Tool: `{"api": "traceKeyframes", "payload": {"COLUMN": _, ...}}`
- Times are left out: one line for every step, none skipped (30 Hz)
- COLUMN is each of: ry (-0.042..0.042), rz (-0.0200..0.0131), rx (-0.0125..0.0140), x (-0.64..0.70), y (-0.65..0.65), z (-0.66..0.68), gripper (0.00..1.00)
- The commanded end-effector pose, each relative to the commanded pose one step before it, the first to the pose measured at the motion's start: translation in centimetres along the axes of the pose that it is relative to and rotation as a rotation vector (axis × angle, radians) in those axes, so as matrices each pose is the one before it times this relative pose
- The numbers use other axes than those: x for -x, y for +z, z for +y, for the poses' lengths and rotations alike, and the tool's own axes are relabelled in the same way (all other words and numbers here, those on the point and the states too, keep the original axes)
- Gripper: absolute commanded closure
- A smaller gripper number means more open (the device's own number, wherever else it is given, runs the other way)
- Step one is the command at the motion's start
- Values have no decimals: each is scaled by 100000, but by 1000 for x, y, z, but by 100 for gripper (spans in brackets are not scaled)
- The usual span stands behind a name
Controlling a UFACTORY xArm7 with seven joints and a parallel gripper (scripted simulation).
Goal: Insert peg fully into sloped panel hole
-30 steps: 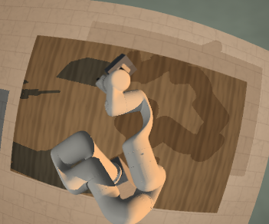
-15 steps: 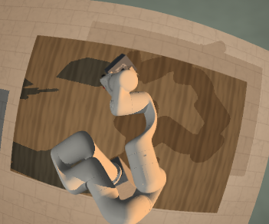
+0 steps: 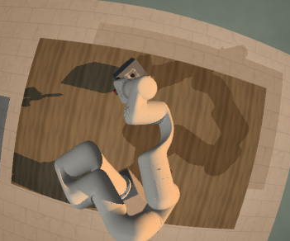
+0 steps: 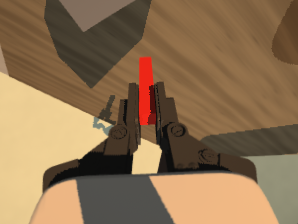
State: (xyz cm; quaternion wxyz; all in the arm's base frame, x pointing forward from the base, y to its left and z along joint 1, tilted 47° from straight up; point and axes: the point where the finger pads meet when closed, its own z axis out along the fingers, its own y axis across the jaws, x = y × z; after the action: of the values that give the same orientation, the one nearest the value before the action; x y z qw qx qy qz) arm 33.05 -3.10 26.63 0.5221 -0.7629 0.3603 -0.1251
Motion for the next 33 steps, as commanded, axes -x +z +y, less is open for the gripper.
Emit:
{"api": "traceKeyframes", "payload": {"ry": 6630, "rz": -89, "rx": -1818, "x": -568, "y": -422, "z": -82, "gripper": 100}}
{"api": "traceKeyframes", "payload": {"ry": 1659, "rz": -117, "rx": -435, "x": -122, "y": -82, "z": -16, "gripper": 100}}
{"api": "traceKeyframes", "payload": {"ry": 1659, "rz": -119, "rx": -435, "x": -122, "y": -82, "z": -18, "gripper": 100}}
{"api": "traceKeyframes", "payload": {"ry": 1659, "rz": -120, "rx": -434, "x": -123, "y": -83, "z": -19, "gripper": 100}}
{"api": "traceKeyframes", "payload": {"ry": 1660, "rz": -122, "rx": -434, "x": -123, "y": -84, "z": -21, "gripper": 100}}
{"api": "traceKeyframes", "payload": {"ry": 1660, "rz": -124, "rx": -434, "x": -124, "y": -84, "z": -23, "gripper": 100}}
{"api": "traceKeyframes", "payload": {"ry": 1660, "rz": -126, "rx": -434, "x": -124, "y": -85, "z": -24, "gripper": 100}}
{"api": "traceKeyframes", "payload": {"ry": 1660, "rz": -128, "rx": -434, "x": -125, "y": -86, "z": -26, "gripper": 100}}
{"api": "traceKeyframes", "payload": {"ry": 1660, "rz": -130, "rx": -434, "x": -125, "y": -86, "z": -28, "gripper": 100}}
{"api": "traceKeyframes", "payload": {"ry": 1660, "rz": -132, "rx": -434, "x": -125, "y": -87, "z": -29, "gripper": 100}}
{"api": "traceKeyframes", "payload": {"ry": 0, "rz": 0, "rx": 0, "x": 0, "y": 0, "z": 0, "gripper": 100}}
{"api": "traceKeyframes", "payload": {"ry": 0, "rz": 0, "rx": 0, "x": 0, "y": 0, "z": 0, "gripper": 100}}
{"api": "traceKeyframes", "payload": {"ry": 1660, "rz": -134, "rx": -434, "x": -126, "y": -88, "z": -31, "gripper": 100}}
{"api": "traceKeyframes", "payload": {"ry": 1660, "rz": -135, "rx": -434, "x": -126, "y": -88, "z": -33, "gripper": 100}}
{"api": "traceKeyframes", "payload": {"ry": 1661, "rz": -137, "rx": -434, "x": -127, "y": -89, "z": -35, "gripper": 100}}
{"api": "traceKeyframes", "payload": {"ry": 1661, "rz": -139, "rx": -434, "x": -127, "y": -90, "z": -37, "gripper": 100}}
{"api": "traceKeyframes", "payload": {"ry": 1661, "rz": -141, "rx": -434, "x": -127, "y": -91, "z": -38, "gripper": 100}}
{"api": "traceKeyframes", "payload": {"ry": 1661, "rz": -143, "rx": -434, "x": -127, "y": -91, "z": -40, "gripper": 100}}
{"api": "traceKeyframes", "payload": {"ry": 1661, "rz": -145, "rx": -434, "x": -128, "y": -92, "z": -42, "gripper": 100}}
{"api": "traceKeyframes", "payload": {"ry": 1661, "rz": -147, "rx": -434, "x": -128, "y": -93, "z": -44, "gripper": 100}}
{"api": "traceKeyframes", "payload": {"ry": 1661, "rz": -149, "rx": -434, "x": -128, "y": -93, "z": -46, "gripper": 100}}
{"api": "traceKeyframes", "payload": {"ry": 1661, "rz": -152, "rx": -434, "x": -128, "y": -94, "z": -48, "gripper": 100}}
{"api": "traceKeyframes", "payload": {"ry": 1661, "rz": -154, "rx": -434, "x": -128, "y": -95, "z": -49, "gripper": 100}}
{"api": "traceKeyframes", "payload": {"ry": 1661, "rz": -156, "rx": -434, "x": -128, "y": -95, "z": -51, "gripper": 100}}
{"api": "traceKeyframes", "payload": {"ry": 1661, "rz": -158, "rx": -434, "x": -128, "y": -96, "z": -53, "gripper": 100}}
{"api": "traceKeyframes", "payload": {"ry": 1661, "rz": -160, "rx": -434, "x": -128, "y": -97, "z": -55, "gripper": 100}}
{"api": "traceKeyframes", "payload": {"ry": 1661, "rz": -162, "rx": -434, "x": -128, "y": -97, "z": -57, "gripper": 100}}
{"api": "traceKeyframes", "payload": {"ry": 0, "rz": 0, "rx": 0, "x": 0, "y": 0, "z": 0, "gripper": 100}}
{"api": "traceKeyframes", "payload": {"ry": 0, "rz": 0, "rx": 0, "x": 0, "y": 0, "z": 0, "gripper": 100}}
{"api": "traceKeyframes", "payload": {"ry": 1661, "rz": -164, "rx": -434, "x": -128, "y": -98, "z": -59, "gripper": 100}}
{"api": "traceKeyframes", "payload": {"ry": 1661, "rz": -167, "rx": -434, "x": -128, "y": -99, "z": -61, "gripper": 100}}
{"api": "traceKeyframes", "payload": {"ry": 1660, "rz": -169, "rx": -434, "x": -128, "y": -99, "z": -63, "gripper": 100}}
{"api": "traceKeyframes", "payload": {"ry": 1660, "rz": -171, "rx": -434, "x": -128, "y": -100, "z": -65, "gripper": 100}}
